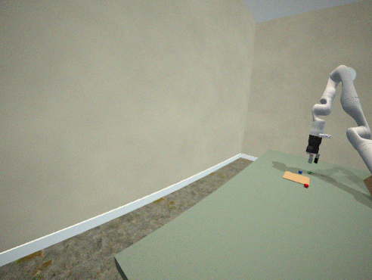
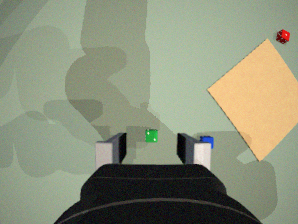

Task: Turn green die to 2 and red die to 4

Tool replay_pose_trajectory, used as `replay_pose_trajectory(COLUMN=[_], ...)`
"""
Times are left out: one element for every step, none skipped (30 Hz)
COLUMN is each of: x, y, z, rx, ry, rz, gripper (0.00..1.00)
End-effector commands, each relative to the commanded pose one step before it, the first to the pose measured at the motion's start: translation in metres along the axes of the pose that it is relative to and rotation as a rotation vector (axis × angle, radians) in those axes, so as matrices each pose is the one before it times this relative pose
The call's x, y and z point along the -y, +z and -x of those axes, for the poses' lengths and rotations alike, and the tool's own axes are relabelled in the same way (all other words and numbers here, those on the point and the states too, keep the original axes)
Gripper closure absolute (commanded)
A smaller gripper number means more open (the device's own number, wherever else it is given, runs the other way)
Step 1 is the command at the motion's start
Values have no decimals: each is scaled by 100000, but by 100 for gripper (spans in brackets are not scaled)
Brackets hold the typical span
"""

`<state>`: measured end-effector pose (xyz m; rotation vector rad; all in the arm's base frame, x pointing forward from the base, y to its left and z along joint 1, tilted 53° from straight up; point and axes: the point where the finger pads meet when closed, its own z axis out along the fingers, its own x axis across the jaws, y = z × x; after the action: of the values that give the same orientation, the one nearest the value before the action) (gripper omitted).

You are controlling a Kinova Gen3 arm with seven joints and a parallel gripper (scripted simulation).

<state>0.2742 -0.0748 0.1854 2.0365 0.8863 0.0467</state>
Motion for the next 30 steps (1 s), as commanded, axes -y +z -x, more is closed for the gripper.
replay_pose_trajectory(x=[-19, -1, 0, 0, -1, 0, 0, 0, 0, 0, 0, 0, 0, 0, 0, 0, 0, 0, 0, 0, 0, 0, 0, 0, 0, 0, 0, 0, 0, 0], y=[-20, 0, 0, 0, 0, 0, 0, 0, 0, 0, 0, 0, 0, 0, 0, 0, 0, 0, 0, 0, 0, 0, 0, 0, 0, 0, 0, 0, 0, 0], z=[-36, -1, 0, 0, -1, 0, 0, 0, 0, 0, 0, 0, 0, 0, 0, 0, 0, 0, 0, 0, 0, 0, 0, 0, 0, 0, 0, 0, 0, 0], rx=[-57, -1, 0, 0, -1, 0, 0, 0, 0, 0, 0, 0, 0, 0, 0, 0, 0, 0, 0, 0, 0, 0, 0, 0, 0, 0, 0, 0, 0, 0], ry=[100, 42, 0, 0, 22, 8, 1, 0, 0, 0, 0, 0, 0, 0, 0, 0, 0, 0, 0, 0, 0, 0, 0, 0, 0, 0, 0, 0, 0, 0], rz=[138, 1, 0, 0, 1, 0, 0, 0, 0, 0, 0, 0, 0, 0, 0, 0, 0, 0, 0, 0, 0, 0, 0, 0, 0, 0, 0, 0, 0, 0], gripper=[0, 0, 0, 0, 0, 0, 0, 36, 36, 36, 36, 36, 36, 36, 36, 36, 36, 36, 36, 36, 36, 36, 36, 36, 36, 36, 36, 36, 36, 36])
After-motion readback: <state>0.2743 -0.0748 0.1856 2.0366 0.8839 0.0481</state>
